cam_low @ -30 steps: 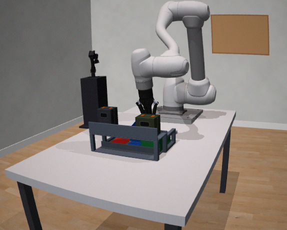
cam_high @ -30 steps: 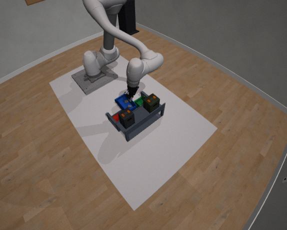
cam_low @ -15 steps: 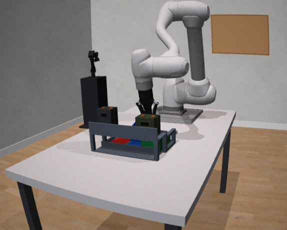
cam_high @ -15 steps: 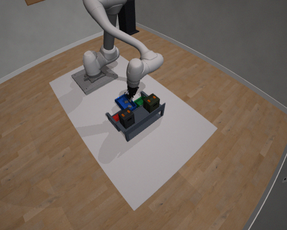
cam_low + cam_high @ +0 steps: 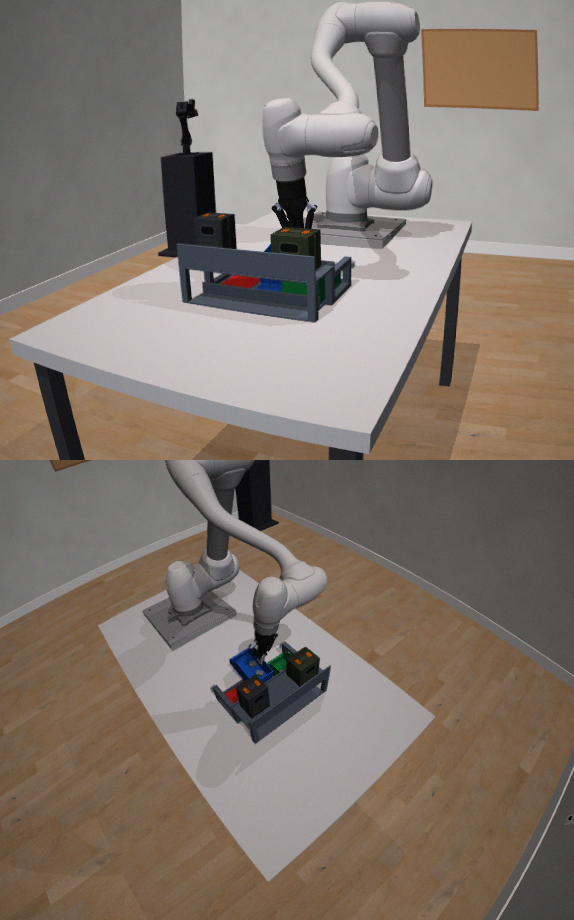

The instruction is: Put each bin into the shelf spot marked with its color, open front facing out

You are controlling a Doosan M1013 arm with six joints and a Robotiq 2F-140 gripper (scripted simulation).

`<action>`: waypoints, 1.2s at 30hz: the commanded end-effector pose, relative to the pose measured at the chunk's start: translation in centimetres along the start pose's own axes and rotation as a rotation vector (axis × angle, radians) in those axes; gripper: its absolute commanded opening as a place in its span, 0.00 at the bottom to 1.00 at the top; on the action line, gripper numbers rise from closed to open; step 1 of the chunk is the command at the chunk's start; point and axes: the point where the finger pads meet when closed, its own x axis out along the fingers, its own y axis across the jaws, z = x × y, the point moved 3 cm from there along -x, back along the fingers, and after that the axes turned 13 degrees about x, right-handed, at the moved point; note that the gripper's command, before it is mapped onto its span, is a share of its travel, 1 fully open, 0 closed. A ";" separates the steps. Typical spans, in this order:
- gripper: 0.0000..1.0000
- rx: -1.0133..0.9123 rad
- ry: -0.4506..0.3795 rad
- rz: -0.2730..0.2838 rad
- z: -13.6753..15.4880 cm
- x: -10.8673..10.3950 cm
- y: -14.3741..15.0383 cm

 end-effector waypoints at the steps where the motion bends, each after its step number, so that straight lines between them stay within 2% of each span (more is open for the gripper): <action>1: 0.10 0.000 0.000 0.000 0.0 0.0 0.0; 36: 0.10 0.000 0.015 -0.004 -0.4 0.0 -0.1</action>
